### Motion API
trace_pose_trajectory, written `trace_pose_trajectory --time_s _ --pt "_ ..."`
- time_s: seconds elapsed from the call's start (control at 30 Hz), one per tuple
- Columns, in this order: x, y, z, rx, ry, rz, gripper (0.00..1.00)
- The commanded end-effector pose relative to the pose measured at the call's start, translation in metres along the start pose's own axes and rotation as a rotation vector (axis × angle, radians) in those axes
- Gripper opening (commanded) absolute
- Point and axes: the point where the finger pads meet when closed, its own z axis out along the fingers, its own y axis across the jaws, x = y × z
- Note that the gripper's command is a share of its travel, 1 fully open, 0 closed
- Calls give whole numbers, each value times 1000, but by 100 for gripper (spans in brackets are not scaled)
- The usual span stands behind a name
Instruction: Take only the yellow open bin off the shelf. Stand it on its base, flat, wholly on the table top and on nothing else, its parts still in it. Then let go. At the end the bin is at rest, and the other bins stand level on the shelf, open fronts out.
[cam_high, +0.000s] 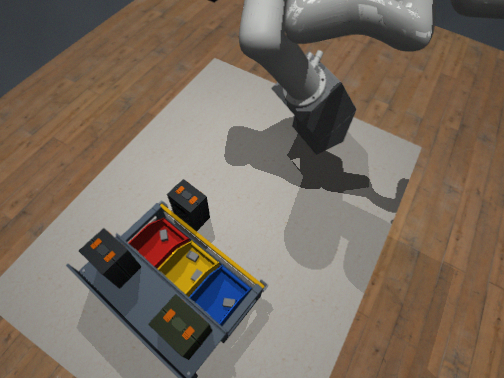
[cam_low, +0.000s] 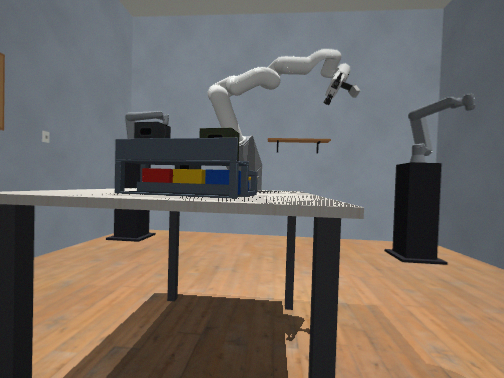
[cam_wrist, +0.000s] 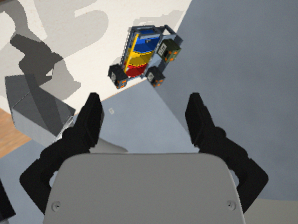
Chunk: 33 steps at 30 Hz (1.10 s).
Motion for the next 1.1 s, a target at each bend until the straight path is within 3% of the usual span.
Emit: trace_pose_trajectory --time_s 0.0,0.13,0.17,0.3,0.7,0.73,0.87,1.07 --pt "-1 1 -1 -14 218 149 100" --pt "-1 1 -1 -14 218 149 100" --pt "-1 1 -1 -2 46 32 100" --pt "-1 1 -1 -14 218 149 100" --pt "-1 1 -1 -14 218 149 100" --pt "-1 1 -1 -2 46 32 100" --pt "-1 1 -1 -14 218 149 100" --pt "-1 1 -1 -14 218 149 100"
